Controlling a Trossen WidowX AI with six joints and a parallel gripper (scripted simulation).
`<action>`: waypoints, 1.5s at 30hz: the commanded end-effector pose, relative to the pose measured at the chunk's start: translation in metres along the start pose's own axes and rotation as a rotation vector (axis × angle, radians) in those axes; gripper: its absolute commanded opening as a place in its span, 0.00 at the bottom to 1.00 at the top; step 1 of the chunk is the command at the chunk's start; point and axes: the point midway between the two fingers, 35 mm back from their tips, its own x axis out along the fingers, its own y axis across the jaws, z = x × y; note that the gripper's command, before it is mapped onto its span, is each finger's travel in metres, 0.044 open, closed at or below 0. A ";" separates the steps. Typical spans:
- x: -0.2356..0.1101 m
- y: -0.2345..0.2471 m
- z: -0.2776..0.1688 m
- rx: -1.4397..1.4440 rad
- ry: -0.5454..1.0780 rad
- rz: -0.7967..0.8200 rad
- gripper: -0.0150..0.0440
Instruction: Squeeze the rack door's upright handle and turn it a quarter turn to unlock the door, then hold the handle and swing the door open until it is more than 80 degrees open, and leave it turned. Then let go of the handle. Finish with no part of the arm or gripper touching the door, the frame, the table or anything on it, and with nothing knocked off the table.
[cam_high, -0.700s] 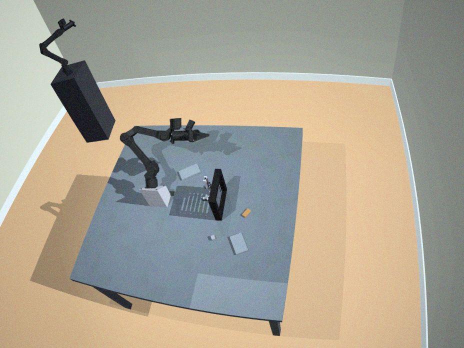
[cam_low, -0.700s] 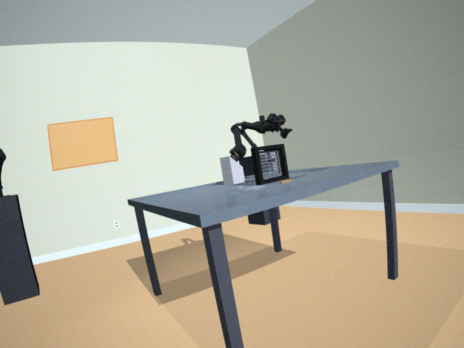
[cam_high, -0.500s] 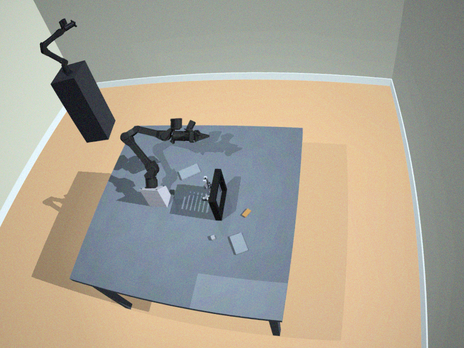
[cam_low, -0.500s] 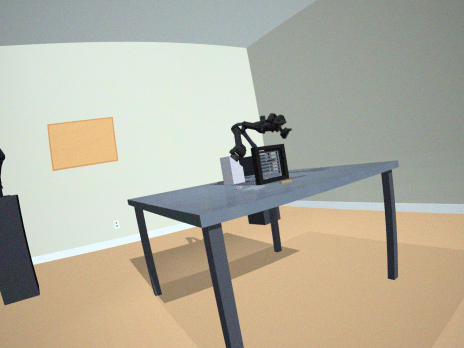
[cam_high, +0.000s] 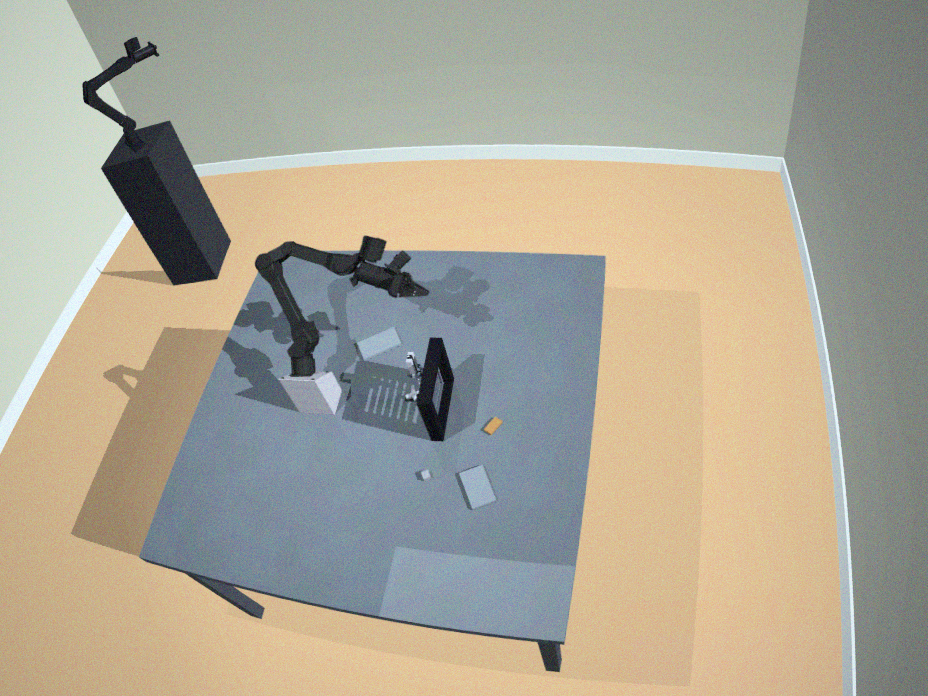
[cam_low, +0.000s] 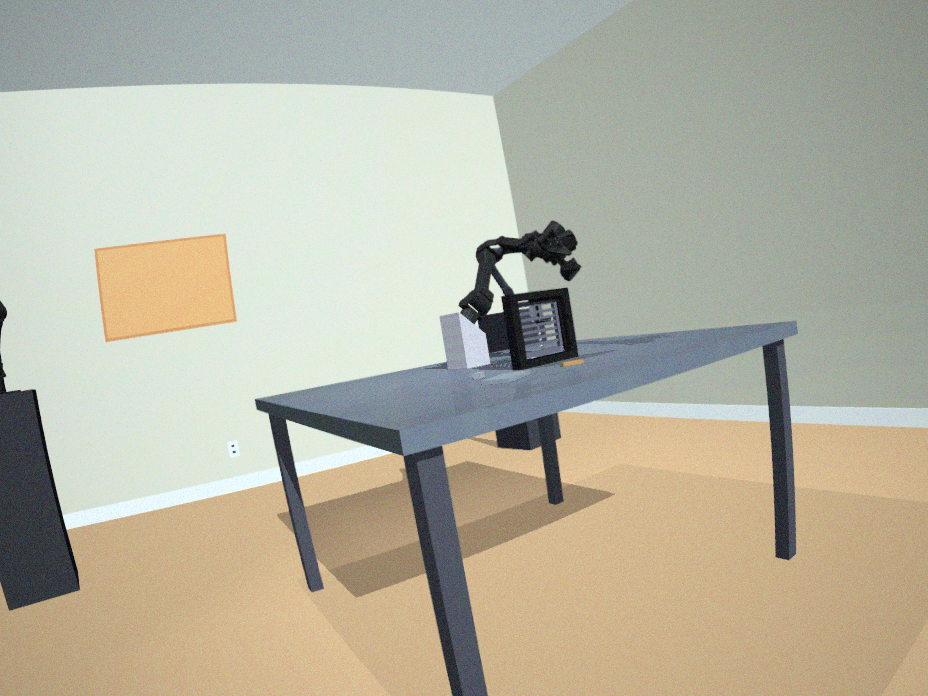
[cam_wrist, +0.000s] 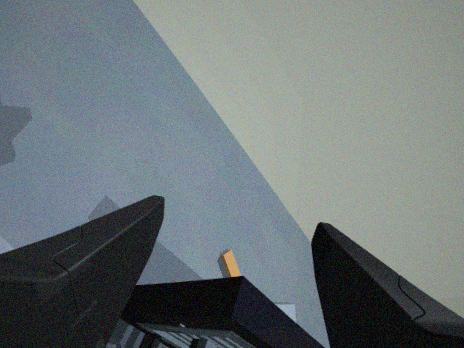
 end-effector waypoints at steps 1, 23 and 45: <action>0.012 -0.008 -0.012 -0.008 0.108 0.017 0.74; 0.040 -0.045 -0.087 0.109 0.625 0.181 0.74; 0.030 -0.071 -0.136 0.430 0.986 0.424 0.74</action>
